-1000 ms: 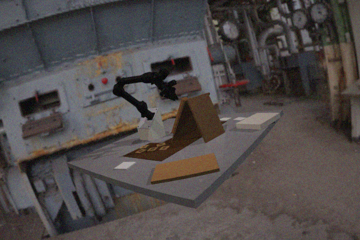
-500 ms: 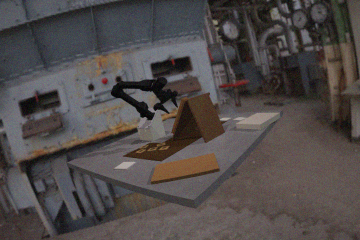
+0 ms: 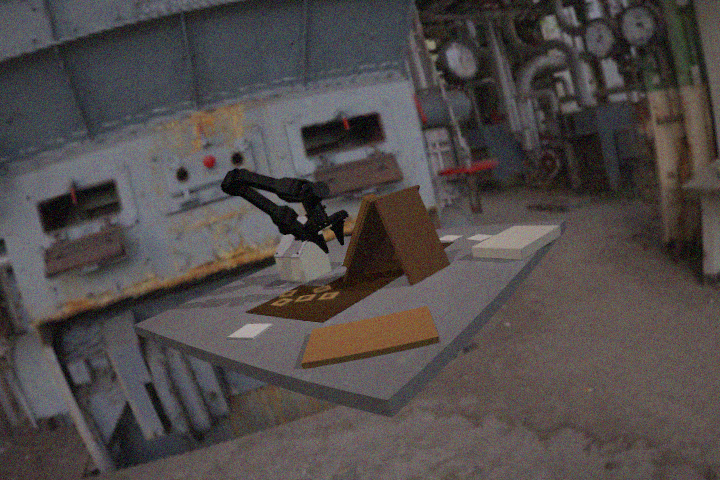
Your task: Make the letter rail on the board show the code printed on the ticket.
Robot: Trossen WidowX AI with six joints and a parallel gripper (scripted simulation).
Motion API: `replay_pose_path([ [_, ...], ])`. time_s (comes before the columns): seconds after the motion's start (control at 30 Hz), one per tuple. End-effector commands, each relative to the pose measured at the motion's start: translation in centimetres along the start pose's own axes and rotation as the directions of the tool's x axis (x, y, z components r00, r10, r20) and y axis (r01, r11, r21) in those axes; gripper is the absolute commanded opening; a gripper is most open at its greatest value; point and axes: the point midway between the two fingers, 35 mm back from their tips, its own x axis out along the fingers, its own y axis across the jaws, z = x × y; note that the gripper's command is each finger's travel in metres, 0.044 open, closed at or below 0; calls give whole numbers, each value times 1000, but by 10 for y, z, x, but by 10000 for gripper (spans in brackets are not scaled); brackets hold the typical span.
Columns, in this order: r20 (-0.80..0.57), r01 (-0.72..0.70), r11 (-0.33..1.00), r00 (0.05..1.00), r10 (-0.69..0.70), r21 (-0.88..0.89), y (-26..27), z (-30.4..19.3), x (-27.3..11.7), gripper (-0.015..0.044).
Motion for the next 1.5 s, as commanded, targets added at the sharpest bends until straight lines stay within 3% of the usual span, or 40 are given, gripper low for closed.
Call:
replay_pose_path([
  [0.0,12,165,817,978,-206,553,-62,11,41,340],
  [0.2,1,210,660,952,-305,722,-94,12,54,340],
  [0.73,1,210,660,952,-305,722,-96,15,54,340],
  [1.03,2,210,660,952,-305,721,-106,16,85,340],
  [1.47,2,210,660,952,-305,721,-106,17,86,340],
])
